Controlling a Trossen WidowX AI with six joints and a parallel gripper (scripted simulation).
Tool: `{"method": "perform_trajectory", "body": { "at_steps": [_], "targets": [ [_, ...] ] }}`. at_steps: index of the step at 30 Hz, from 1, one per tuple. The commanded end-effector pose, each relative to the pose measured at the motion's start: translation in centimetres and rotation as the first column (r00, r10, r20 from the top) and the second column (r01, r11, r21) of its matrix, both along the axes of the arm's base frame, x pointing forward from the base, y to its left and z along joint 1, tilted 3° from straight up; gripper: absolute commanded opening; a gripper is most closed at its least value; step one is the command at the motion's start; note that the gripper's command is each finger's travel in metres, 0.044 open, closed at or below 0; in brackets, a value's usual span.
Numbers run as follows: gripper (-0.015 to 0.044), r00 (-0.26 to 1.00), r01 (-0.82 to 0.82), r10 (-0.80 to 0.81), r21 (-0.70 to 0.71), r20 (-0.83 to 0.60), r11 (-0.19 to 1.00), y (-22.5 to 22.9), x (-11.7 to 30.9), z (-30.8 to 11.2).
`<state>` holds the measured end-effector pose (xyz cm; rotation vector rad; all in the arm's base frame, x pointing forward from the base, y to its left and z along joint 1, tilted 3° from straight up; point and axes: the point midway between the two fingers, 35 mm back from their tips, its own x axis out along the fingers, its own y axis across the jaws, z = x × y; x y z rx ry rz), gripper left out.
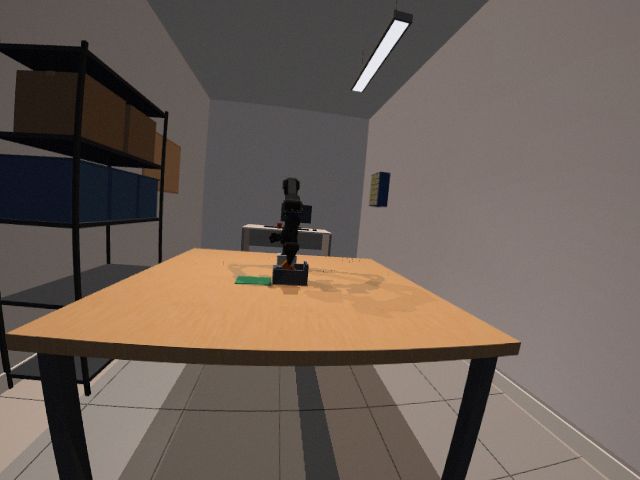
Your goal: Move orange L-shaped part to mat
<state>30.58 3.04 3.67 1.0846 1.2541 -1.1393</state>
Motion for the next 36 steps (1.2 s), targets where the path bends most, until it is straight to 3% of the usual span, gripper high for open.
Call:
{"method": "perform_trajectory", "body": {
  "at_steps": [1, 11, 16, 26, 29, 36],
  "targets": [
    [0.0280, 1.000, 0.002, -0.002, -0.004, -0.008, 1.000, -0.1, -0.2, -0.9],
    [0.0280, 1.000, 0.002, -0.002, -0.004, -0.008, 1.000, -0.2, -0.4, -2.0],
    [0.0149, 1.000, 0.002, -0.002, 0.000, -0.003, 1.000, -0.1, -0.2, -1.7],
    [0.0082, 1.000, 0.002, -0.002, 0.000, -0.003, 1.000, -0.1, -0.2, -1.7],
    [0.0003, 1.000, 0.002, -0.002, 0.000, -0.003, 1.000, -0.1, -0.2, -1.7],
    [0.0000, 1.000, 0.002, -0.002, -0.001, -0.003, 1.000, -0.1, -0.2, -1.5]
  ]
}}
